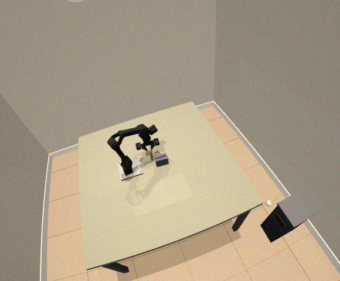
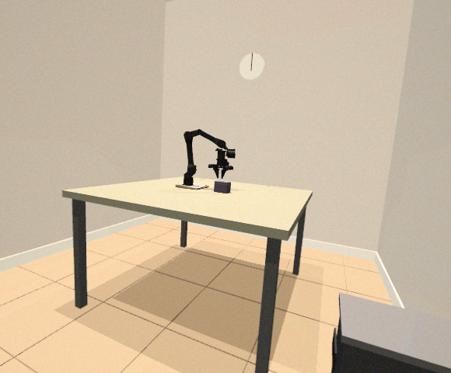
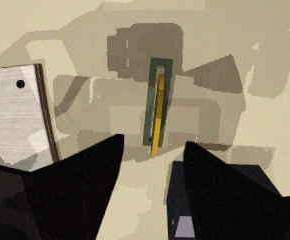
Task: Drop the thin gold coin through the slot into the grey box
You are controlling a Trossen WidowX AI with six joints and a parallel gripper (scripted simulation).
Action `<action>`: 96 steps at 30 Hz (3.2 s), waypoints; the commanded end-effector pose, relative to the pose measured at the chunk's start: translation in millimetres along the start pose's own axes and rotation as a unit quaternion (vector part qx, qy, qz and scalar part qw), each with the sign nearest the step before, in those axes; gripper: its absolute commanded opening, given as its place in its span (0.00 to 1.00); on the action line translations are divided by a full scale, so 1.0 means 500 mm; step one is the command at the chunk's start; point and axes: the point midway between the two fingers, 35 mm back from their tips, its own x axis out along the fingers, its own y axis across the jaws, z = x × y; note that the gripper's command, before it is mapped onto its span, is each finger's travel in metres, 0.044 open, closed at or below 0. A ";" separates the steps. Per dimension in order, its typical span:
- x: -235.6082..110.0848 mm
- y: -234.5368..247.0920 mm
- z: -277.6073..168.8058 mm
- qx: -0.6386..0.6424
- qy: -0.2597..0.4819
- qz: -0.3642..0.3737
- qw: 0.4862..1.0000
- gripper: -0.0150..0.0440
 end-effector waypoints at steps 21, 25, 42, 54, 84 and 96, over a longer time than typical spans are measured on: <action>0.077 -0.006 0.000 -0.002 0.003 -0.001 1.000 0.53; 0.090 -0.006 0.000 -0.002 0.003 -0.001 1.000 0.53; 0.143 -0.002 -0.003 -0.002 0.003 -0.001 1.000 0.53; 0.148 -0.002 -0.003 -0.002 0.003 -0.001 1.000 0.25; 0.047 -0.013 0.000 0.010 0.003 -0.005 1.000 0.25; -0.015 -0.007 0.000 0.002 0.003 -0.002 1.000 0.25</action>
